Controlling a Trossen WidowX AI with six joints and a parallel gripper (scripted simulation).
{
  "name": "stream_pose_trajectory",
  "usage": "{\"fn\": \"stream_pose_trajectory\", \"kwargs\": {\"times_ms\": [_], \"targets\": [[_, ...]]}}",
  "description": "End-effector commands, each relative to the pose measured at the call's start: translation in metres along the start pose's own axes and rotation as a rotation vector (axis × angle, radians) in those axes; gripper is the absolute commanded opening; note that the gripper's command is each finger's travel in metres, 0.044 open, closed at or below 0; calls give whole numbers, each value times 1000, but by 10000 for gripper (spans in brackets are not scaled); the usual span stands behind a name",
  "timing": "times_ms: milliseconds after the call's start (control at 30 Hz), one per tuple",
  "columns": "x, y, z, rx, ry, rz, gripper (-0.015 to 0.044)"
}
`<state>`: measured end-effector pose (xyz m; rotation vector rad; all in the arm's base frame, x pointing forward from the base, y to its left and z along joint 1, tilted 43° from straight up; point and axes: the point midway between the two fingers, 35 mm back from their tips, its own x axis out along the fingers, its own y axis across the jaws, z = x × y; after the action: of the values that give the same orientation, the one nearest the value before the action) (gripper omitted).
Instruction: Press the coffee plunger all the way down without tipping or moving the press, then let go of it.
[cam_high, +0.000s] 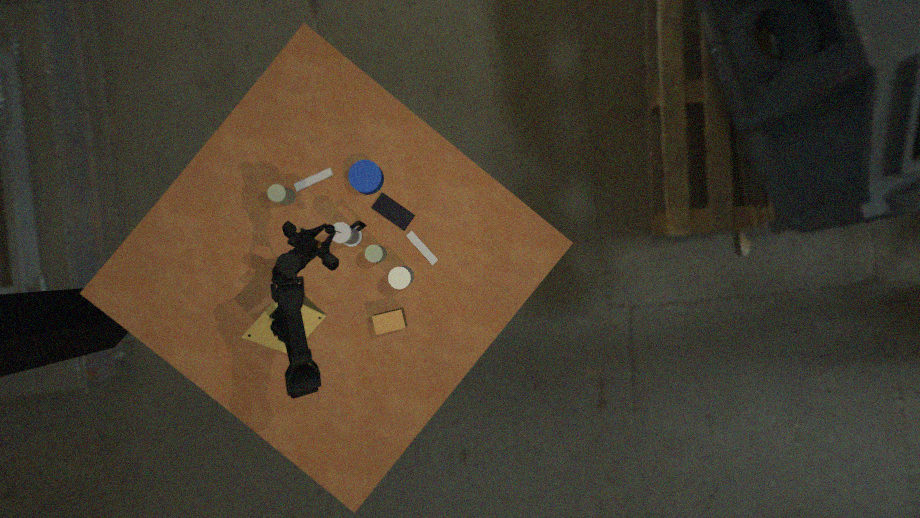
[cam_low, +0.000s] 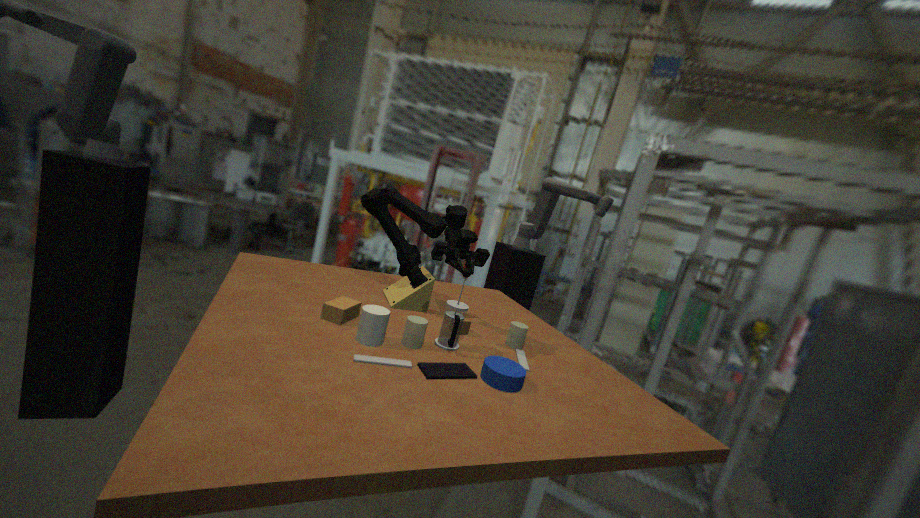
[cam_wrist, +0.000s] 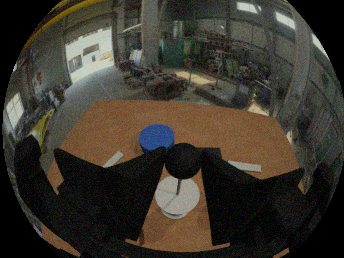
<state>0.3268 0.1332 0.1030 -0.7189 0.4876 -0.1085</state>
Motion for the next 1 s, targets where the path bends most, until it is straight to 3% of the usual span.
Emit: {"fn": "stream_pose_trajectory", "kwargs": {"times_ms": [0,967], "targets": [[8,3,-18,-21,33,5,120],[36,2,-56,-23,31,3,120]]}}
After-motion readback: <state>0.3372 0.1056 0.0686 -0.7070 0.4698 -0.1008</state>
